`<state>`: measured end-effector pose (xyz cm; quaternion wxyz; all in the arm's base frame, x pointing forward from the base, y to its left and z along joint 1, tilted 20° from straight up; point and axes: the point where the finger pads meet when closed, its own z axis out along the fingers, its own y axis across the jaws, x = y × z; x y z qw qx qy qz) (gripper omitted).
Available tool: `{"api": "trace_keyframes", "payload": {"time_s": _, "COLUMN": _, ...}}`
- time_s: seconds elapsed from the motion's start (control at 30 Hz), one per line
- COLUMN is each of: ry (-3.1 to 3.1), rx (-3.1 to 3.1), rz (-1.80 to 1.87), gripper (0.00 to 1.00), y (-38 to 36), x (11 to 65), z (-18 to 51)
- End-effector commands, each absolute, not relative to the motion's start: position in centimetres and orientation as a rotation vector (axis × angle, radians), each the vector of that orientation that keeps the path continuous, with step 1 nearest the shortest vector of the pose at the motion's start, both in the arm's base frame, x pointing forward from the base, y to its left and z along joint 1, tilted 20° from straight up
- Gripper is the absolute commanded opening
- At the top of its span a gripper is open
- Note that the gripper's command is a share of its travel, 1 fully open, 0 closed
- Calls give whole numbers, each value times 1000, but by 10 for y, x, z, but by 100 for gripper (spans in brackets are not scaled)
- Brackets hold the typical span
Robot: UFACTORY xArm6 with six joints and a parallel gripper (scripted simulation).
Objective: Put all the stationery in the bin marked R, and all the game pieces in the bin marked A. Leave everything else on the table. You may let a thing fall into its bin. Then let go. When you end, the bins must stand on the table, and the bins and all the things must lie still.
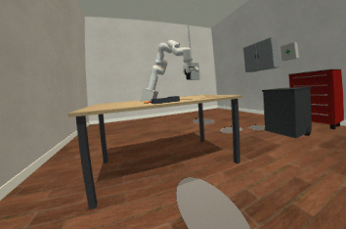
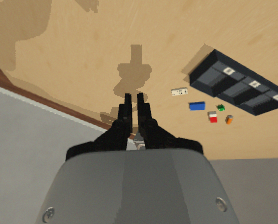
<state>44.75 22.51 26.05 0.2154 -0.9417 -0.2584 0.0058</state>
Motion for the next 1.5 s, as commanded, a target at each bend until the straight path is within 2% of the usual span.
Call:
{"api": "trace_keyframes", "payload": {"time_s": 0.0, "ry": -692, "rx": -2619, "rz": -6, "gripper": 7, "y": 207, "x": 450, "z": 259}}
{"api": "trace_keyframes", "payload": {"time_s": 0.13, "ry": -610, "rx": -2649, "rz": -42, "gripper": 7, "y": 175, "x": 450, "z": 250}}
{"api": "trace_keyframes", "payload": {"time_s": 0.77, "ry": -444, "rx": -2705, "rz": -112, "gripper": 7, "y": 108, "x": 441, "z": 231}}
{"api": "trace_keyframes", "payload": {"time_s": 1.47, "ry": -192, "rx": -2781, "rz": -207, "gripper": 7, "y": 20, "x": 408, "z": 198}}
